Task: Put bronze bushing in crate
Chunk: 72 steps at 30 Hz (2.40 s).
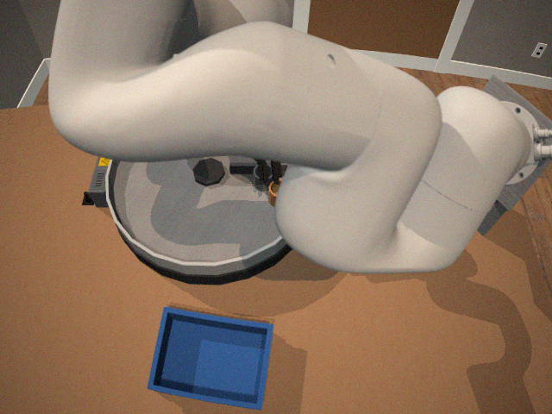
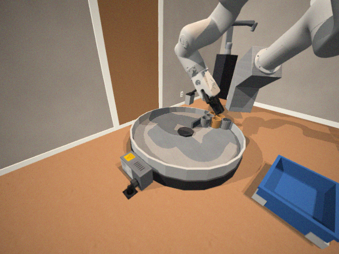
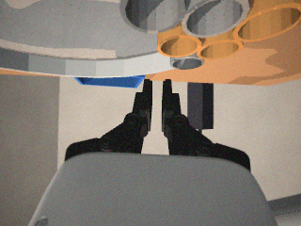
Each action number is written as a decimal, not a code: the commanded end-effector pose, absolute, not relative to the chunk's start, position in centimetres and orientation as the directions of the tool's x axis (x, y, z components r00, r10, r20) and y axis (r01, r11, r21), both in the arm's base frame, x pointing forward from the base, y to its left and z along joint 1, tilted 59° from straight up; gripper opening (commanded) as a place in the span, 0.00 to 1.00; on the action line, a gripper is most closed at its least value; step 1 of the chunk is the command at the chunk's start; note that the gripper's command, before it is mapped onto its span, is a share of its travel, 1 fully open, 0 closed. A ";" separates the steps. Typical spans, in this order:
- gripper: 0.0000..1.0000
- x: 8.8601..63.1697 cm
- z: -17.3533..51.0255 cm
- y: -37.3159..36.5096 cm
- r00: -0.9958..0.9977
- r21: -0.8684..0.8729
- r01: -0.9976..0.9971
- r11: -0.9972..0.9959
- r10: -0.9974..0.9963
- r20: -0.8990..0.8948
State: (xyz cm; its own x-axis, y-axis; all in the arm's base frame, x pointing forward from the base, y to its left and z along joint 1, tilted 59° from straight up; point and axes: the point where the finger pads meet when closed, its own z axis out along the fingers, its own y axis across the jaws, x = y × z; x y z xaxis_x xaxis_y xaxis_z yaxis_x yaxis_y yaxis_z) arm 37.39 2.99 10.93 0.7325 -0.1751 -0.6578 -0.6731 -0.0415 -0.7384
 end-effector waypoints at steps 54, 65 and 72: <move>0.10 38.7 9.5 4.2 0.754 -0.759 -0.649 -0.047 -0.173 -0.634; 0.10 38.7 9.5 4.2 0.754 -0.759 -0.649 -0.047 -0.173 -0.634; 0.10 39.1 9.1 4.7 0.754 -0.759 -0.649 -0.047 -0.173 -0.634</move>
State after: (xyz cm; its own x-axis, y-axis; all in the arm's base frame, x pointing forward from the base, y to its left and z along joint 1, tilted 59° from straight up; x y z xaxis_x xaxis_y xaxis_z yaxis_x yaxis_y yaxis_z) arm 38.90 4.55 9.34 0.7544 -0.1702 -0.6340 -0.6490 -0.0480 -0.7593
